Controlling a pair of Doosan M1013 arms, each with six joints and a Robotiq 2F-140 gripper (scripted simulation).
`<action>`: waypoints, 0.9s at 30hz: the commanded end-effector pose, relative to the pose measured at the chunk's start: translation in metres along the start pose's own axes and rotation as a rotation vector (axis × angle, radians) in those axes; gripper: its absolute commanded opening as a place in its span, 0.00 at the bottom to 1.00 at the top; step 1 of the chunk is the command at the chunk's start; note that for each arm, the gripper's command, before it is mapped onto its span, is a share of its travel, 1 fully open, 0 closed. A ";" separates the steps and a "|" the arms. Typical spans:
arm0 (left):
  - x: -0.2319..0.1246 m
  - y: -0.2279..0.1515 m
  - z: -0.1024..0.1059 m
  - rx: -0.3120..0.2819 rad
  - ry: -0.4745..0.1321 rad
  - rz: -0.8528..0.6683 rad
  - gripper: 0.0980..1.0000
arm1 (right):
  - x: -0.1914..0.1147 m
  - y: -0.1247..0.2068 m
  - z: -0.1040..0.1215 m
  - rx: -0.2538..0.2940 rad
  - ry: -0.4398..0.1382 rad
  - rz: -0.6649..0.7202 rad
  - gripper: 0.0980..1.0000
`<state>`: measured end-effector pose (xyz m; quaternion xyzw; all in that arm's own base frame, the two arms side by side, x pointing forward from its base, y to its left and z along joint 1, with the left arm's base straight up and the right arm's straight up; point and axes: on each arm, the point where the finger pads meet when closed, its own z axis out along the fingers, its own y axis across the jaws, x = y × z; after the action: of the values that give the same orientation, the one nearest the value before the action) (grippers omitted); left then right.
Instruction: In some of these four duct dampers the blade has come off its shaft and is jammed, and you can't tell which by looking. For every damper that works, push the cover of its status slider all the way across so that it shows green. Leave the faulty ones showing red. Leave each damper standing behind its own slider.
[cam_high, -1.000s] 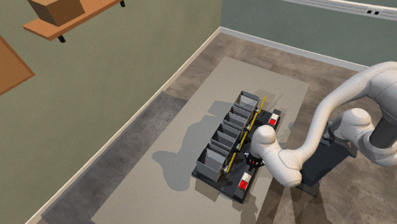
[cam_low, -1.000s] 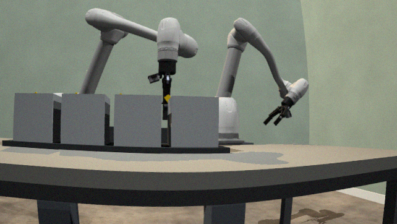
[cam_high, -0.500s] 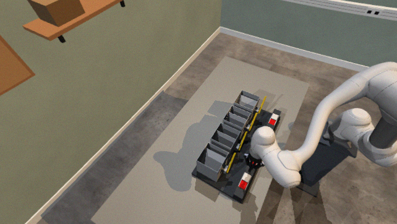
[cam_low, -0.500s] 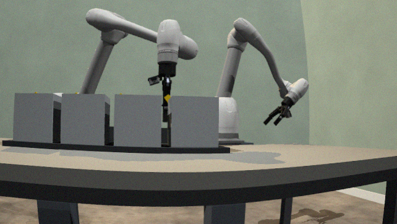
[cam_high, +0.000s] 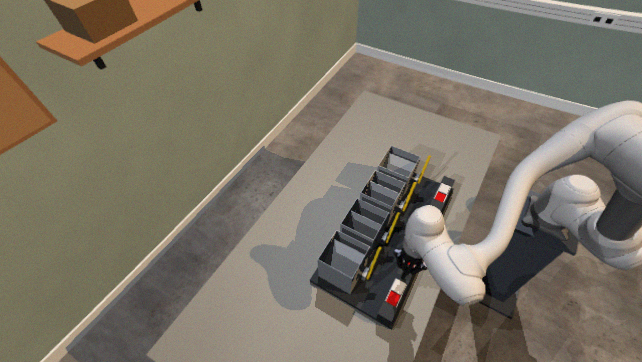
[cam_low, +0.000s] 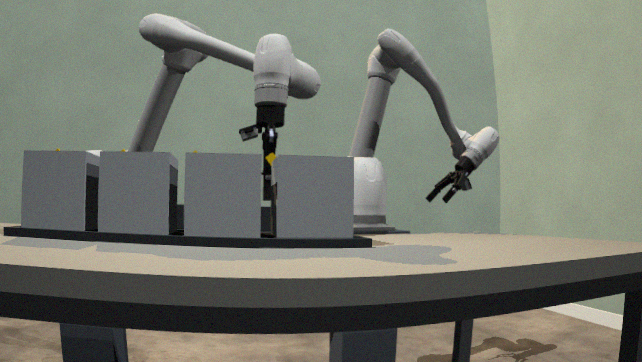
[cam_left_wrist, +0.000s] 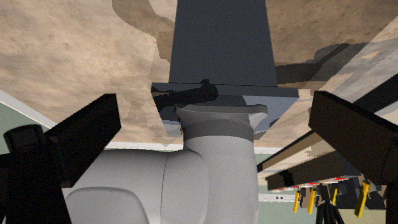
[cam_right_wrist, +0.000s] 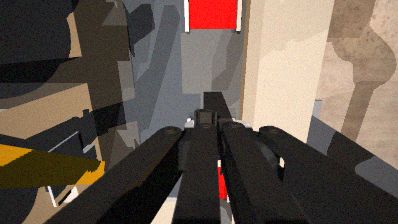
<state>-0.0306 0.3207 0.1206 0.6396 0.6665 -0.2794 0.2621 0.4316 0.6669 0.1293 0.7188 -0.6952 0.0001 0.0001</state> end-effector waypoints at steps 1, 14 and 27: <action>0.000 0.000 0.000 0.000 0.001 0.000 1.00 | 0.000 0.000 0.000 0.001 -0.001 0.000 0.00; 0.000 0.000 0.000 0.000 0.001 0.000 1.00 | 0.000 0.000 0.001 0.001 -0.001 0.000 0.00; 0.000 0.000 0.000 0.000 0.001 0.000 1.00 | 0.000 0.000 0.003 0.001 -0.001 0.000 0.00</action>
<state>-0.0306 0.3207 0.1206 0.6396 0.6665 -0.2794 0.2621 0.4316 0.6669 0.1261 0.7188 -0.6952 0.0001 0.0001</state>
